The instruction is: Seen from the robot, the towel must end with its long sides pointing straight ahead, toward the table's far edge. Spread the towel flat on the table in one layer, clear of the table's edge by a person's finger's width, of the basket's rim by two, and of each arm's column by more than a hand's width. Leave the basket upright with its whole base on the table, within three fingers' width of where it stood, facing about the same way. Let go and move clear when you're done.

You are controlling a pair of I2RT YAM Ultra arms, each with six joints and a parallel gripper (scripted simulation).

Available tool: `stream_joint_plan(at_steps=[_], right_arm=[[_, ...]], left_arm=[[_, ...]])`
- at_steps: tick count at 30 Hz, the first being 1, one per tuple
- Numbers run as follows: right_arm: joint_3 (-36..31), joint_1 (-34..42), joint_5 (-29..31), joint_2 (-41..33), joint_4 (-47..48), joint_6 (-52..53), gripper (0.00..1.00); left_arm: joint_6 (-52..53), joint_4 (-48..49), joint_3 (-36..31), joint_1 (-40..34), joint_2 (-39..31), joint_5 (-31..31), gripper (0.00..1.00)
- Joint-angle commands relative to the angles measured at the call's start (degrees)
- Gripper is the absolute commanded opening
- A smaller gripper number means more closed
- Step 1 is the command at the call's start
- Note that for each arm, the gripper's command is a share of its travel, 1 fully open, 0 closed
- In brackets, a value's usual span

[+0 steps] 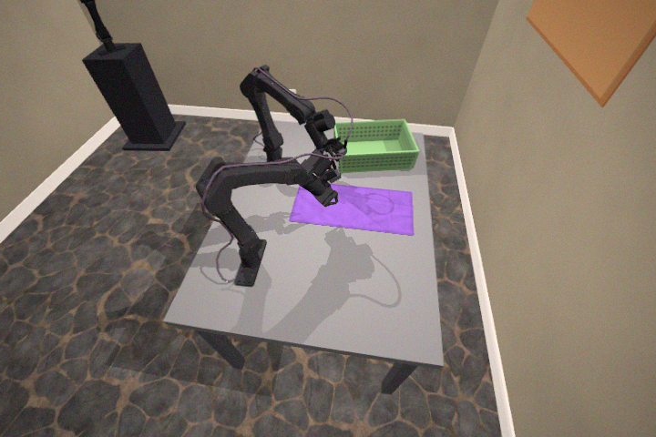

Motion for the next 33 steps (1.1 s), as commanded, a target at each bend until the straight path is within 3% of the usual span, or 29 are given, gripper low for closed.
stream_joint_plan(at_steps=[1,10,11,14,28,33], right_arm=[[0.6,0.0,0.1,-0.4,-0.4,0.0,0.64],[0.6,0.0,0.1,-0.4,-0.4,0.0,0.64],[0.3,0.0,0.0,-0.2,0.2,0.0,0.64],[0.3,0.0,0.0,-0.2,0.2,0.0,0.64],[-8.5,-7.6,9.4,-16.0,-8.5,13.3,0.64],[-9.4,-12.3,12.1,-21.0,-12.9,17.4,0.64]], left_arm=[[-0.3,0.4,2.1,0.4,-1.2,0.0,0.64],[-0.3,0.4,2.1,0.4,-1.2,0.0,0.64],[0.3,-3.3,4.4,0.5,0.7,0.2,0.64],[0.1,-8.4,8.8,0.1,-2.2,0.0,0.64],[-14.1,-16.1,-1.7,6.6,-17.2,-9.8,0.64],[-6.5,-19.4,-4.1,16.0,-23.6,-4.5,0.64]])
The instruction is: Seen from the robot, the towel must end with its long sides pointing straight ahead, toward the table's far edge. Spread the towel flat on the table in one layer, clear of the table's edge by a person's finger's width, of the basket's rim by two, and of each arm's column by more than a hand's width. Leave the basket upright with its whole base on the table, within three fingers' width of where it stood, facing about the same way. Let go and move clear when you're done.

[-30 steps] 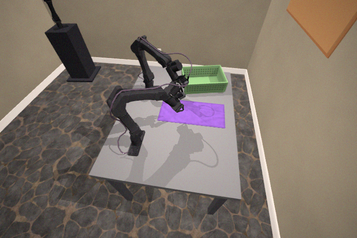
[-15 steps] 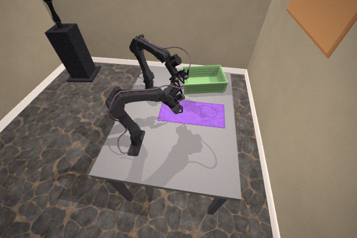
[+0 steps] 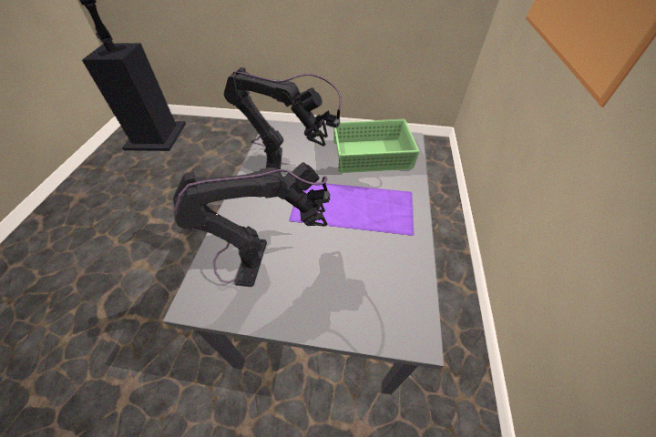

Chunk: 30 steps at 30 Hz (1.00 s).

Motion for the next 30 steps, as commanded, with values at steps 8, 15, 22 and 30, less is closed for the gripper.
stream_joint_plan(at_steps=[8,15,22,30], right_arm=[[-0.1,-10.0,5.3,-7.6,-8.8,7.0,0.64],[1.3,-22.4,5.8,-10.6,-12.7,7.1,0.64],[2.3,-33.3,4.3,-10.5,-13.7,5.9,0.64],[4.3,-53.6,-1.1,-7.2,-10.4,-4.1,0.64]], left_arm=[[9.4,-4.9,-0.4,11.6,-6.4,6.4,0.64],[9.4,-4.3,-0.6,11.5,-5.3,6.4,0.64],[9.4,-4.3,-0.6,11.5,-5.3,6.4,0.64],[9.4,-4.3,-0.6,11.5,-5.3,6.4,0.64]])
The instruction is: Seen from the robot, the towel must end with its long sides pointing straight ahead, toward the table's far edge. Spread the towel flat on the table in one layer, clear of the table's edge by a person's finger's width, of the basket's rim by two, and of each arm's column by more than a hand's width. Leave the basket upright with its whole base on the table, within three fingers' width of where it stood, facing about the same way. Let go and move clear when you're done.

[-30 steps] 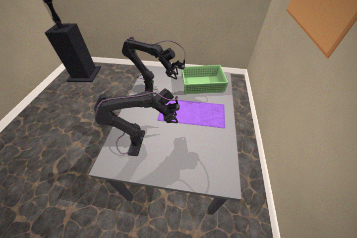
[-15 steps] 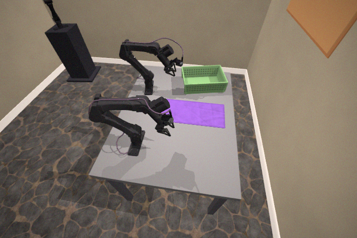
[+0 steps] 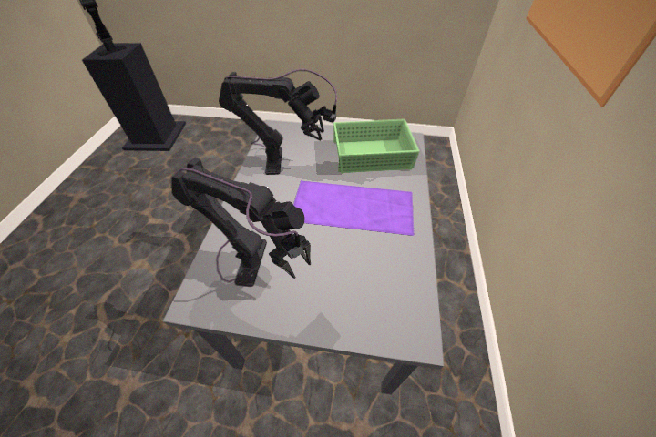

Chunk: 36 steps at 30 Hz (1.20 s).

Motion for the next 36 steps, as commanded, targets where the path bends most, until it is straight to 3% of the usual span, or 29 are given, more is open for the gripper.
stream_joint_plan(at_steps=[1,4,7,36], right_arm=[[2.3,-8.0,-4.6,1.5,2.3,-8.7,0.64],[3.4,-15.5,-8.6,3.3,3.6,-14.7,0.64],[3.8,-16.5,-10.4,3.9,3.1,-15.7,0.64],[4.1,-17.1,-11.4,3.3,2.1,-16.2,0.64]], left_arm=[[0.4,0.2,0.3,0.3,-0.2,0.6,0.64],[0.4,0.2,0.3,0.3,-0.2,0.6,0.64],[0.4,0.2,0.3,0.3,-0.2,0.6,0.64],[0.4,0.2,0.3,0.3,-0.2,0.6,0.64]])
